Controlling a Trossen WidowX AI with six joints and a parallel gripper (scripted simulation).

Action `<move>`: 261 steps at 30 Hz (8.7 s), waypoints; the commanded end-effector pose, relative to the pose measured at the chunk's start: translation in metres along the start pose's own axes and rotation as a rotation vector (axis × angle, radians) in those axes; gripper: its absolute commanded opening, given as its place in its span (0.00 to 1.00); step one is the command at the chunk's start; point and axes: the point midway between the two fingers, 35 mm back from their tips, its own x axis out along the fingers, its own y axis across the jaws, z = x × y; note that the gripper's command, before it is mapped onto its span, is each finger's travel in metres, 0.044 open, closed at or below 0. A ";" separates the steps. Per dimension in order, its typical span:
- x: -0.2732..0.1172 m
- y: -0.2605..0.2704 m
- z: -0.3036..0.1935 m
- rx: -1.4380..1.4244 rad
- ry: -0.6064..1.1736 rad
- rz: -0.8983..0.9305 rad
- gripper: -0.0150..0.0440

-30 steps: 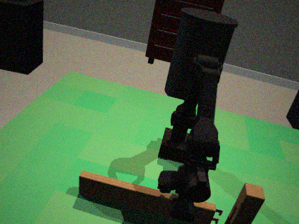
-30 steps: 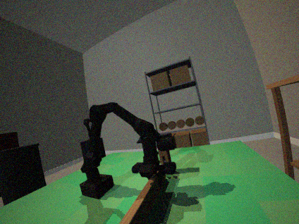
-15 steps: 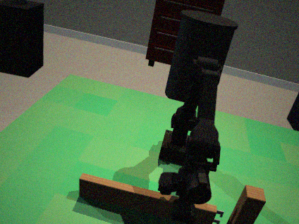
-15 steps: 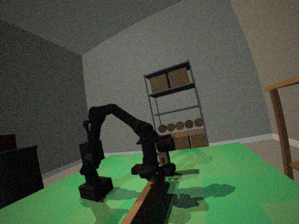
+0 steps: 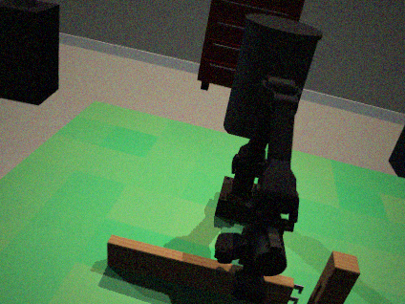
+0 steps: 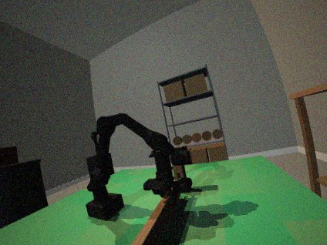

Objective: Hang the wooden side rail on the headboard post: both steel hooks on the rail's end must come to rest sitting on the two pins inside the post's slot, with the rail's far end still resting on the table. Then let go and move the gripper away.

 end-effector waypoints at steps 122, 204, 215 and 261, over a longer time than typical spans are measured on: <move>-0.015 0.007 -0.006 0.005 0.000 0.015 0.25; -0.014 0.006 -0.015 0.005 0.001 0.015 0.25; -0.013 0.004 -0.016 0.005 0.001 0.015 0.25; -0.016 0.007 -0.022 0.005 0.002 0.015 0.25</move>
